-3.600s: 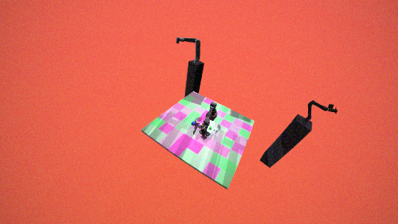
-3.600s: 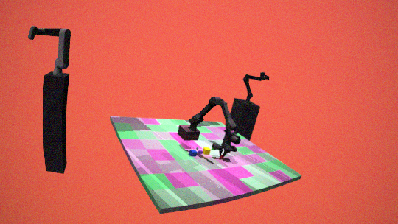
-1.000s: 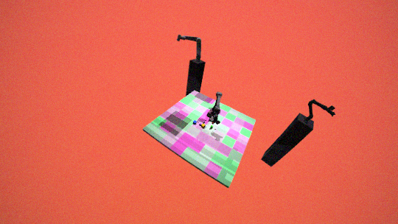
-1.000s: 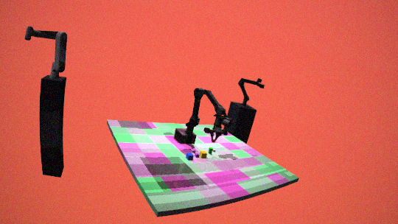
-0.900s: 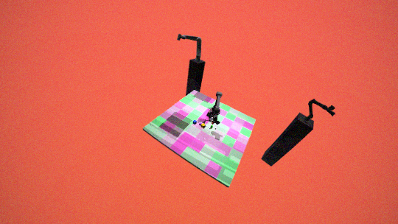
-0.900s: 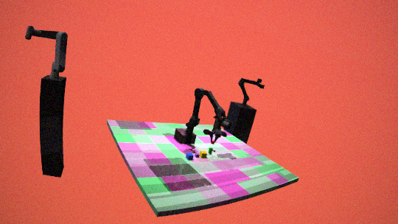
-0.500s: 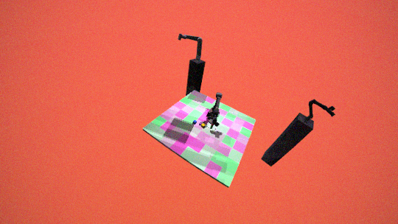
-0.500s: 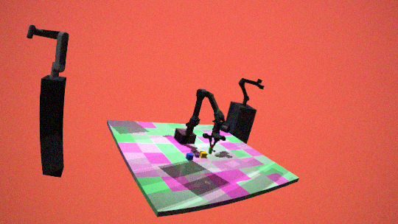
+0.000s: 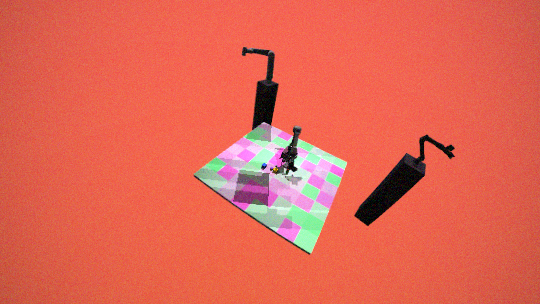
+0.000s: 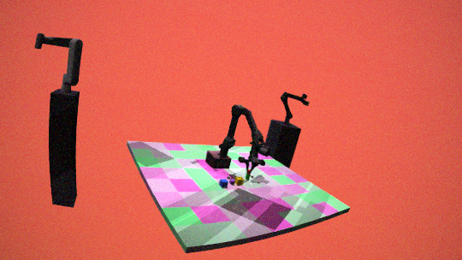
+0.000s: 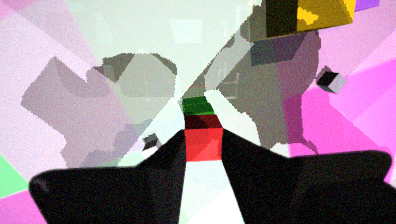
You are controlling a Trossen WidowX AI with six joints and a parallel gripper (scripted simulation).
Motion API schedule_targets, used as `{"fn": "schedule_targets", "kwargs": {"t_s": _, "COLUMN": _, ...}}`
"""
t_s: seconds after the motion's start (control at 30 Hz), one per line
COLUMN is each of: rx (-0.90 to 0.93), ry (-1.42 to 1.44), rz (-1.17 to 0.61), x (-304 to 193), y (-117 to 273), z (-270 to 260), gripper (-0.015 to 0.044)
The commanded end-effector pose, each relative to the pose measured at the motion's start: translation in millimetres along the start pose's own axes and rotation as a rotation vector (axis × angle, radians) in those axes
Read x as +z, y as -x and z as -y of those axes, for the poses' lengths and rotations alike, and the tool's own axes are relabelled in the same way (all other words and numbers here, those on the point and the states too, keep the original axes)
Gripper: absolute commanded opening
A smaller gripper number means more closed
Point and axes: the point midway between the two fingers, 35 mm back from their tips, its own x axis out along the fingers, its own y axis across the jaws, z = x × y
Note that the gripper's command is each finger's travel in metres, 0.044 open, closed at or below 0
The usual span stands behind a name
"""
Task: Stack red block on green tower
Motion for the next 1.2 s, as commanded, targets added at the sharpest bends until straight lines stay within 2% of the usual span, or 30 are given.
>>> {"fn": "schedule_targets", "kwargs": {"t_s": 0.0, "rx": -0.001, "ry": -0.004, "rz": 0.003, "x": 0.5, "y": -0.4, "z": 0.3, "gripper": 0.0}}
{"fn": "schedule_targets", "kwargs": {"t_s": 0.5, "rx": -0.001, "ry": -0.004, "rz": 0.003, "x": 0.9, "y": 4.2, "z": 0.0, "gripper": 0.0}}
{"fn": "schedule_targets", "kwargs": {"t_s": 1.03, "rx": 0.0, "ry": 0.0, "rz": 0.0, "x": -0.1, "y": -0.3, "z": 0.1, "gripper": 0.042}}
{"fn": "schedule_targets", "kwargs": {"t_s": 1.07, "rx": 0.0, "ry": 0.0, "rz": 0.0, "x": -0.1, "y": -0.3, "z": 0.1, "gripper": 0.044}}
{"fn": "schedule_targets", "kwargs": {"t_s": 1.17, "rx": 0.0, "ry": 0.0, "rz": 0.0, "x": -0.1, "y": -0.3, "z": 0.1, "gripper": 0.044}}
